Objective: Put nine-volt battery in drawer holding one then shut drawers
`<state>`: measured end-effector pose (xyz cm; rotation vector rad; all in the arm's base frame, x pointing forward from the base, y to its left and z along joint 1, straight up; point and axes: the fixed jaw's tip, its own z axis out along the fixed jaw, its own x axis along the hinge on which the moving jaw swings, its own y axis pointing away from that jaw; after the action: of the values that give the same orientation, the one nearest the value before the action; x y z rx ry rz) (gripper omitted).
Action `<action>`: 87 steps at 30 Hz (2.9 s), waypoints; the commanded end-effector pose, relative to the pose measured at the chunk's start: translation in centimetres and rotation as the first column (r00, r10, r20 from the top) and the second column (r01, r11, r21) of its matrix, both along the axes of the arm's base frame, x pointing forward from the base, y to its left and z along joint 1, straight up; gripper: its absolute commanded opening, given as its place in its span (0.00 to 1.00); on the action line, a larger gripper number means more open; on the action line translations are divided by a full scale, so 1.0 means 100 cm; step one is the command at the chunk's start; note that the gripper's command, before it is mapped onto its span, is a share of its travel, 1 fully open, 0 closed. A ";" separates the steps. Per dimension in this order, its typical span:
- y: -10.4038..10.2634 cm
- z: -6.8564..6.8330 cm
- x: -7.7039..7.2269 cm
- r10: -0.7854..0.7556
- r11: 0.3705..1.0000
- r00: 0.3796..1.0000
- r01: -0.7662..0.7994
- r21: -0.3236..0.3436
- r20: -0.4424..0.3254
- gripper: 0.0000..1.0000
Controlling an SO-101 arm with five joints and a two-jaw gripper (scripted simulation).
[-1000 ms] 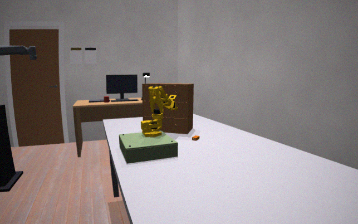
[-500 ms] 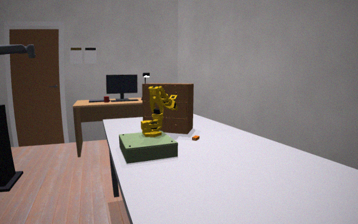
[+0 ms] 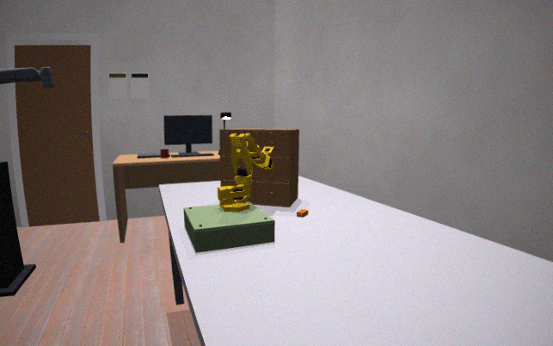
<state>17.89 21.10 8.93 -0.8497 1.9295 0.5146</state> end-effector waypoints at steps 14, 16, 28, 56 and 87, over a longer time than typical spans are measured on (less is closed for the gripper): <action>0.003 0.001 -0.006 0.022 1.000 1.000 -0.022 0.009 0.001 0.00; 0.001 0.001 -0.006 0.019 1.000 1.000 -0.019 0.008 0.002 0.00; -0.007 0.001 -0.007 0.005 1.000 1.000 -0.005 0.005 0.006 0.00; -0.013 0.001 -0.011 0.002 1.000 1.000 -0.002 0.004 0.007 0.00; -0.019 0.001 -0.016 -0.001 1.000 1.000 0.001 0.004 0.007 0.00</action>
<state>16.57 19.45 8.93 -0.8447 1.9264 0.5141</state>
